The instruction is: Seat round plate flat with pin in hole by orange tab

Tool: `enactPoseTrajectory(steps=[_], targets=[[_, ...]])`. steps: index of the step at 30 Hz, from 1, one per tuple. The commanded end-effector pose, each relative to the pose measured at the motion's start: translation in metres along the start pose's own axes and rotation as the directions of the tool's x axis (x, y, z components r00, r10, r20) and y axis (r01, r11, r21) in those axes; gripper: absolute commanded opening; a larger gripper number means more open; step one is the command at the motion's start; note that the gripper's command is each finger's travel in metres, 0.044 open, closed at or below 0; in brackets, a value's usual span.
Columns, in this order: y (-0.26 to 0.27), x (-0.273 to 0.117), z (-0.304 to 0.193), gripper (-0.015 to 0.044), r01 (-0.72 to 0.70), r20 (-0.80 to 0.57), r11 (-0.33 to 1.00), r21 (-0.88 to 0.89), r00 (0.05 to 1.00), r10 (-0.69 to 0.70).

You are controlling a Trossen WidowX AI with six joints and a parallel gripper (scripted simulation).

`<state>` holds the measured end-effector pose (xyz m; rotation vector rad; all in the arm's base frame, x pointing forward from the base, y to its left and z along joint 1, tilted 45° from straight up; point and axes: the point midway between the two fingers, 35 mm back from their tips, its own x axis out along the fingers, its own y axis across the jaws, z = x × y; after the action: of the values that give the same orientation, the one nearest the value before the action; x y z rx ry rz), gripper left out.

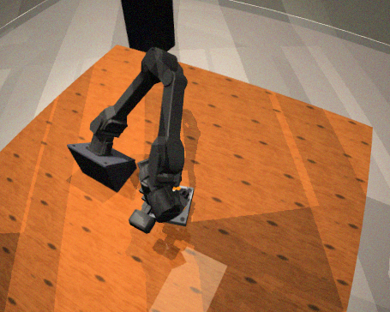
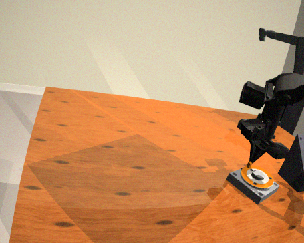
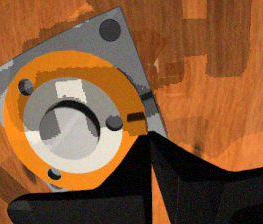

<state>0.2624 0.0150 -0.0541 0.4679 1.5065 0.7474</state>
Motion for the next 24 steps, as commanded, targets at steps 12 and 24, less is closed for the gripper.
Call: enactPoseTrajectory(steps=[12,24], targets=[[0.0001,0.0009,0.0077,0.0,-0.003,0.007,1.0,-0.001,1.0,0.003],[0.0004,0.001,0.0091,0.0,-0.003,0.007,1.0,-0.001,1.0,0.004]])
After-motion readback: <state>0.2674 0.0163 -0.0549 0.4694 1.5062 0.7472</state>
